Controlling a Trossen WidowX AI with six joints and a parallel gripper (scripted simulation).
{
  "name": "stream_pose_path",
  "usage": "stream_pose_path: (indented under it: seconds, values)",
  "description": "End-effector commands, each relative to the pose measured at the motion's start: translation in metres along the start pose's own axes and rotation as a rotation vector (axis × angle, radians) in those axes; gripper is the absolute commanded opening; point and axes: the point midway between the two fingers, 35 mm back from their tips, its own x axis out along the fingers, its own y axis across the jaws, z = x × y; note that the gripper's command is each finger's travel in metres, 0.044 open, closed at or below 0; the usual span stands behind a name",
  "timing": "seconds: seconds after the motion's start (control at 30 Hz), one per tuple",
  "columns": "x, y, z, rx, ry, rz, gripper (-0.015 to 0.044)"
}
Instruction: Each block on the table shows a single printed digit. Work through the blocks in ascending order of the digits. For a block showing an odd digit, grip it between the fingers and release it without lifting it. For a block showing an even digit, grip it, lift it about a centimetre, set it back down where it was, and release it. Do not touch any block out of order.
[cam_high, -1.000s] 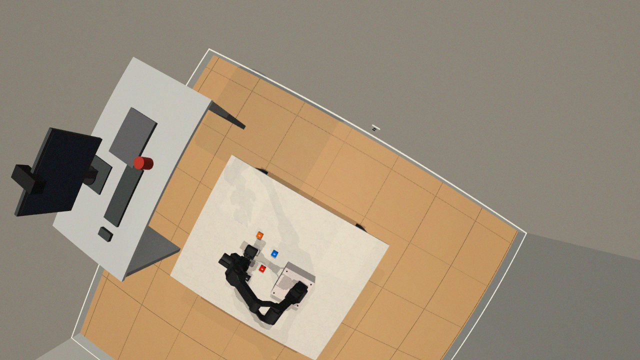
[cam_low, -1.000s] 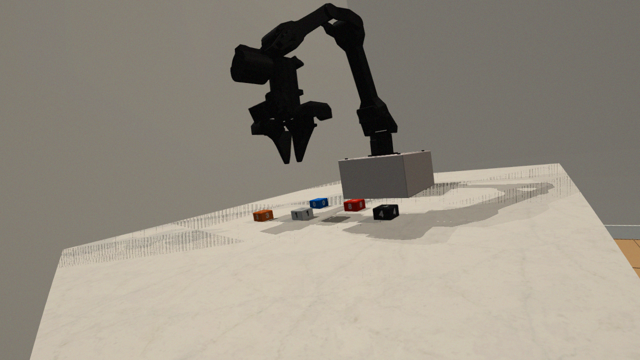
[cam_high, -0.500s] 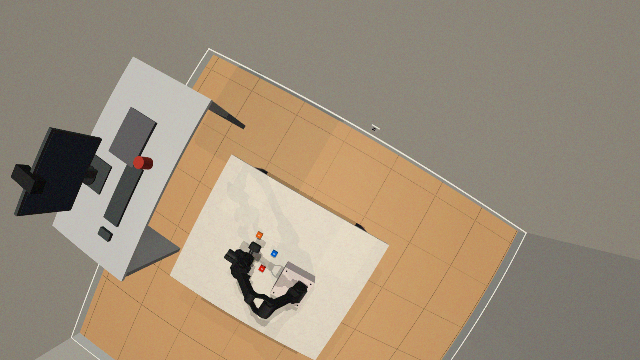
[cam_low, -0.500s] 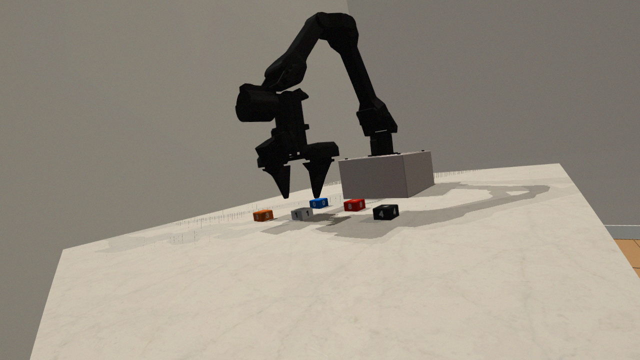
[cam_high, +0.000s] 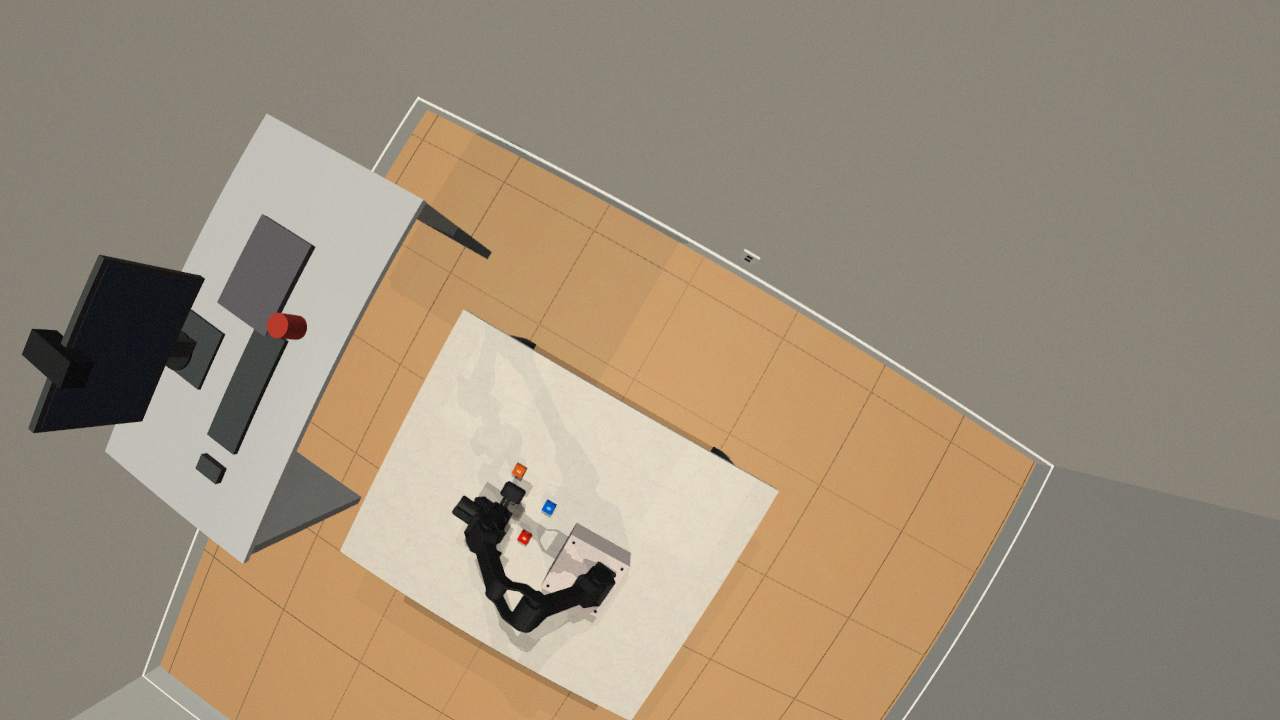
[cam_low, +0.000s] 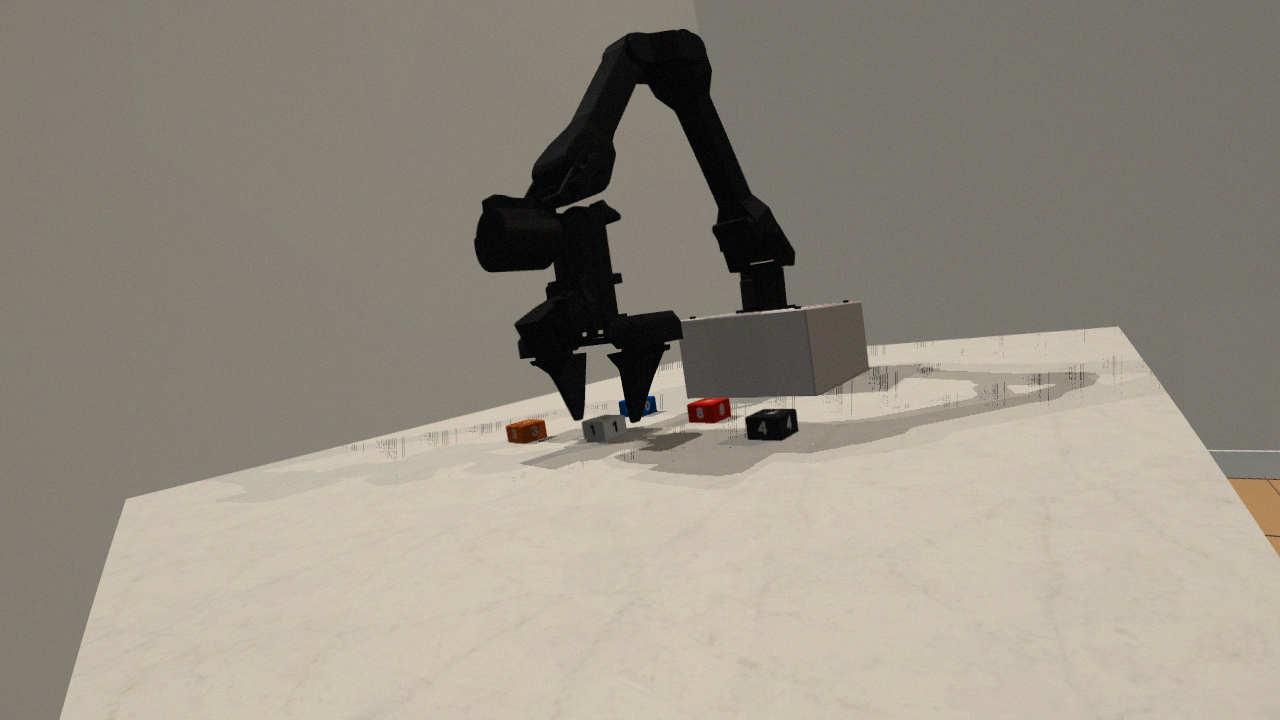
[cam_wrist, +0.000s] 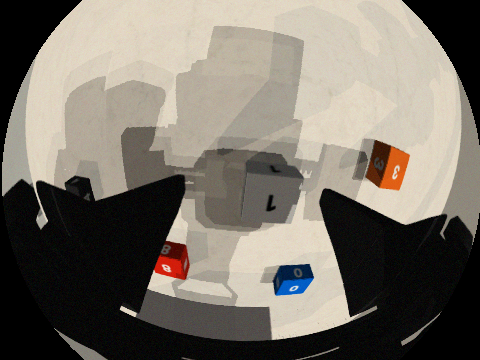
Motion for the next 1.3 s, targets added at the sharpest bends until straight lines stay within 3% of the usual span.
stream_pose_path:
  seconds: [0.0, 0.07, 0.43, 1.27]
  values:
    - [0.0084, 0.0007, -0.0025, 0.004, 0.008, 0.004, 0.04]
    - [0.0095, 0.0007, -0.0025, 0.004, 0.008, 0.004, 0.04]
    - [0.0095, 0.0007, -0.0025, 0.004, 0.008, 0.004, 0.012]
    - [0.0095, 0.0007, -0.0025, 0.004, 0.008, 0.004, 0.012]
